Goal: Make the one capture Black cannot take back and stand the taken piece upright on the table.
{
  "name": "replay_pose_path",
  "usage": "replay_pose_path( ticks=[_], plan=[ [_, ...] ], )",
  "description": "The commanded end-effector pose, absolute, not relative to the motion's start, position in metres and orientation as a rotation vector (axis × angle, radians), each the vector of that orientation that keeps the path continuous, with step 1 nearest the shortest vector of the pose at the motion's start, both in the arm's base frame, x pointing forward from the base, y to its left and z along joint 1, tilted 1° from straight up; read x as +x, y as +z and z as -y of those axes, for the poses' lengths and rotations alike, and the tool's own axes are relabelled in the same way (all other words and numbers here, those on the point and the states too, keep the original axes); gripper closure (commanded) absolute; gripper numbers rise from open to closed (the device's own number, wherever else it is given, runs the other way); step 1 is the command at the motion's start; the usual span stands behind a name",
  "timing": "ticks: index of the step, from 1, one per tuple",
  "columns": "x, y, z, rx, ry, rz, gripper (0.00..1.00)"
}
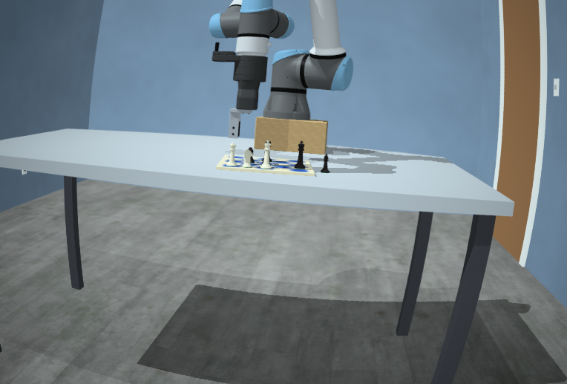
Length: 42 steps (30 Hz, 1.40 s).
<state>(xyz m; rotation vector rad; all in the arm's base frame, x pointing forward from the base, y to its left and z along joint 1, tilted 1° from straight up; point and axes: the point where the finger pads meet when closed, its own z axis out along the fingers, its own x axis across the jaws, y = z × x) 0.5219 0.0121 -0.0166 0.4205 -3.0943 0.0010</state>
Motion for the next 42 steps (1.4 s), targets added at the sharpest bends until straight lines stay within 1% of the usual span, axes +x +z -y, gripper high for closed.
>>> replay_pose_path(
  ticks=[1, 6, 12, 13, 42],
  plan=[
    [0.523, 0.005, -0.012, 0.421, 0.001, 3.095, 0.21],
    [0.523, 0.025, -0.012, 0.421, 0.001, 3.095, 0.21],
    [0.523, 0.03, -0.012, 0.421, 0.001, 3.095, 0.21],
    [0.523, 0.03, -0.012, 0.421, 0.001, 3.095, 0.0],
    [0.523, 0.038, -0.012, 0.421, 0.001, 3.095, 0.0]
  ],
)
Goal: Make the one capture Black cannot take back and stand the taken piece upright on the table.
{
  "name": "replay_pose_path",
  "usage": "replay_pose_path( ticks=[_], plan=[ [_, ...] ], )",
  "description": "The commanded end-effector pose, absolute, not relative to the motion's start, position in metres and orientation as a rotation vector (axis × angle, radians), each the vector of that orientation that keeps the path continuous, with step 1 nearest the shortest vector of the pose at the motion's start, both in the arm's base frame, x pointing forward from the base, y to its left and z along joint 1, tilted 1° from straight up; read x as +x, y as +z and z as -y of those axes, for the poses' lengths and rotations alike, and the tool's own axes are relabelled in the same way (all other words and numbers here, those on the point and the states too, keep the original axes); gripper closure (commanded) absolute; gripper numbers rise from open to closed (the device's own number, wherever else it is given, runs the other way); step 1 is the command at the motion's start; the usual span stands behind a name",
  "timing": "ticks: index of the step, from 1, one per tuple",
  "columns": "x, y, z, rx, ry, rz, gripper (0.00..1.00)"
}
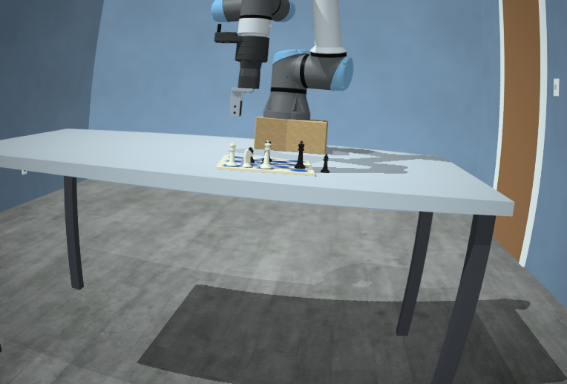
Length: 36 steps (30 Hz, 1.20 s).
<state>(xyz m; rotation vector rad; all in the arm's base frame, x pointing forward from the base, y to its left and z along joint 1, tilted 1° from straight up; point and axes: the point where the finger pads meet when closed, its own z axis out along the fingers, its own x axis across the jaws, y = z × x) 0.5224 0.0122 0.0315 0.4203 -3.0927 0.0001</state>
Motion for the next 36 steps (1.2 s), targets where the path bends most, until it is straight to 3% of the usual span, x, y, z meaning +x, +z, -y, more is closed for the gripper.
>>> replay_pose_path(
  ticks=[1, 18, 36],
  plan=[
    [0.523, 0.041, -0.012, 0.421, 0.001, 3.095, 0.0],
    [0.524, 0.091, -0.012, 0.421, 0.001, 3.095, 0.0],
    [0.524, 0.095, -0.012, 0.421, 0.001, 3.095, 0.0]
  ],
)
